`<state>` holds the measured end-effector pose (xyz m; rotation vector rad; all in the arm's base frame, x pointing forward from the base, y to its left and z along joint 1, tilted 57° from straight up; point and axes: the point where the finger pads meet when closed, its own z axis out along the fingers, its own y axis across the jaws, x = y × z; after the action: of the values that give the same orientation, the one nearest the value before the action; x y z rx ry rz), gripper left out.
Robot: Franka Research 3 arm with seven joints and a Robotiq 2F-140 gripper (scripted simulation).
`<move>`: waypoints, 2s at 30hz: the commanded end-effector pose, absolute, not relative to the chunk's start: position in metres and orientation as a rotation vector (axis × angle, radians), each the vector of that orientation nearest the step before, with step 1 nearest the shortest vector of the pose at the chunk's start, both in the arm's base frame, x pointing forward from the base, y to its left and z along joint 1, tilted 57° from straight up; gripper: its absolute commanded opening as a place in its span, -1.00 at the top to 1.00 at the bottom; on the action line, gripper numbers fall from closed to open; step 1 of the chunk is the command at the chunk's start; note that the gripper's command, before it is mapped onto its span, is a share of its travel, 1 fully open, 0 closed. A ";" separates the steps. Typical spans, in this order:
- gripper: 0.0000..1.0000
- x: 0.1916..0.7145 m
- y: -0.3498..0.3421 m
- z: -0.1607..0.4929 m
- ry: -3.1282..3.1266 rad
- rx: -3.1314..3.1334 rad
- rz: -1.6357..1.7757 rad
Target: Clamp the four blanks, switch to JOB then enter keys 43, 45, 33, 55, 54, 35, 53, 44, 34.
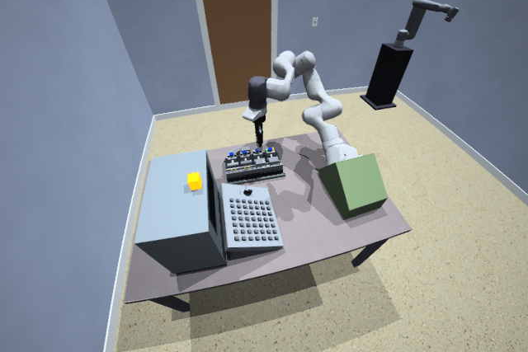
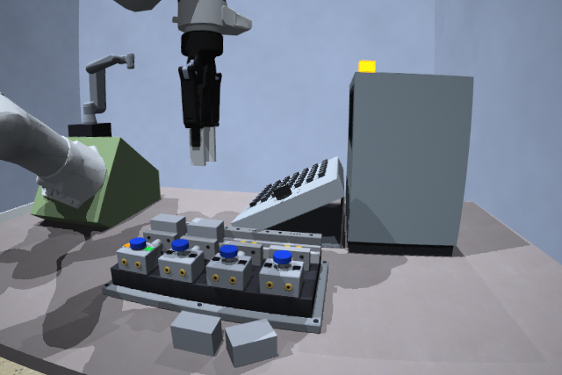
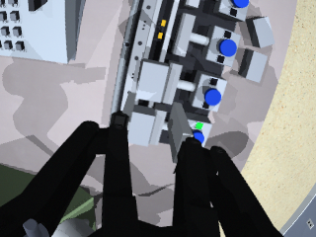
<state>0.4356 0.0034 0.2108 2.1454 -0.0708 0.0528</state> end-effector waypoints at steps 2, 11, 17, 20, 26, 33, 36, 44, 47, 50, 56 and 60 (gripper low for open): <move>1.00 0.435 0.005 0.212 -0.064 2.145 0.046; 1.00 0.435 0.005 0.212 -0.064 2.145 0.046; 1.00 0.435 0.005 0.212 -0.064 2.145 0.046; 1.00 0.435 0.005 0.212 -0.064 2.145 0.046; 1.00 0.435 0.005 0.212 -0.064 2.145 0.046; 1.00 0.435 0.001 0.219 -0.063 2.145 0.047; 1.00 0.432 -0.028 0.265 -0.060 2.145 0.047; 1.00 0.427 -0.051 0.298 -0.062 2.145 0.044; 1.00 0.427 -0.051 0.298 -0.062 2.145 0.044; 1.00 0.427 -0.051 0.298 -0.062 2.145 0.044; 1.00 0.427 -0.051 0.298 -0.062 2.145 0.044; 1.00 0.427 -0.051 0.298 -0.062 2.145 0.044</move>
<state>0.4275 -0.0518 0.2965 2.1479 -0.0785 0.0495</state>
